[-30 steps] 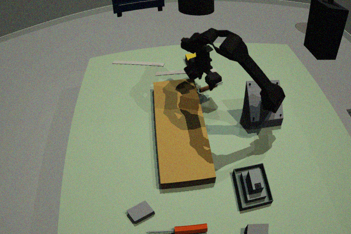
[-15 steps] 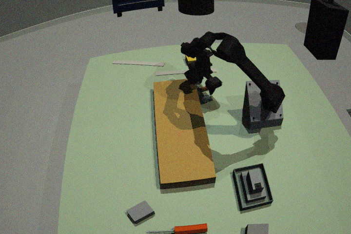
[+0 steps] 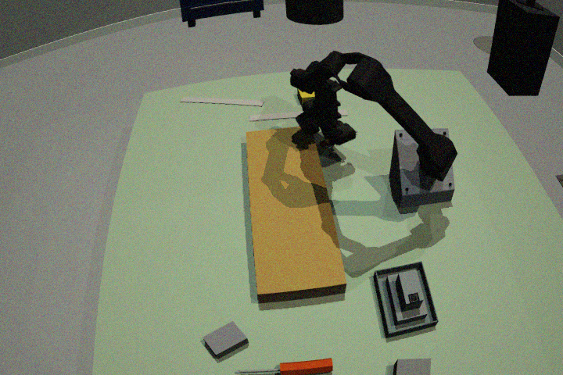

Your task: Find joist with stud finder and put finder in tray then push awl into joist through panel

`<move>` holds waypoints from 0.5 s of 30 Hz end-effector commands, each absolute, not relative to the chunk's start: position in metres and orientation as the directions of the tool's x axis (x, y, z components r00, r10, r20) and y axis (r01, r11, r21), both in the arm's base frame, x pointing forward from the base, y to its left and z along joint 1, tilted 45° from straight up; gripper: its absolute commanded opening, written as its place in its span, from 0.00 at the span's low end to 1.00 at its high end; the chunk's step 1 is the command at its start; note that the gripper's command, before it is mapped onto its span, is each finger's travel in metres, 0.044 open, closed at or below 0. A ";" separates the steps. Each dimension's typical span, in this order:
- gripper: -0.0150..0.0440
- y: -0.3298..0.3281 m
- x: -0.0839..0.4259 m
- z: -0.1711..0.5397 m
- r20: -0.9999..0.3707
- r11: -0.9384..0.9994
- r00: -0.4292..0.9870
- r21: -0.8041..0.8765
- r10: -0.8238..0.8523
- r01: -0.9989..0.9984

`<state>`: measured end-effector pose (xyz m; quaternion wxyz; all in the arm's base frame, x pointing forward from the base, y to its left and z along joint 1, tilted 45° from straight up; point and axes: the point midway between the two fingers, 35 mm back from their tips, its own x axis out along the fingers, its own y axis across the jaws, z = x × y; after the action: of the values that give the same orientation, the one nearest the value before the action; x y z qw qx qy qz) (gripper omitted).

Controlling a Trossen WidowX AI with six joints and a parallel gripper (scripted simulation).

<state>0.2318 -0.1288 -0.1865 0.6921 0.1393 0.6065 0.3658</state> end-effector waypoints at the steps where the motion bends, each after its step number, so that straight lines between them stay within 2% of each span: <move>1: 0.35 -0.129 0.233 -0.187 -0.737 0.695 0.002 0.636 0.675 -0.335; 5: 0.31 -0.129 0.233 -0.187 -0.737 0.695 0.002 0.636 0.675 -0.335; 7: 0.25 -0.132 0.233 -0.184 -0.738 0.696 0.002 0.636 0.675 -0.335; 15: 0.25 -0.174 0.233 -0.147 -0.741 0.699 0.001 0.632 0.671 -0.333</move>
<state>0.2306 -0.1510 -0.1646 0.6864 0.1480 0.6087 0.3694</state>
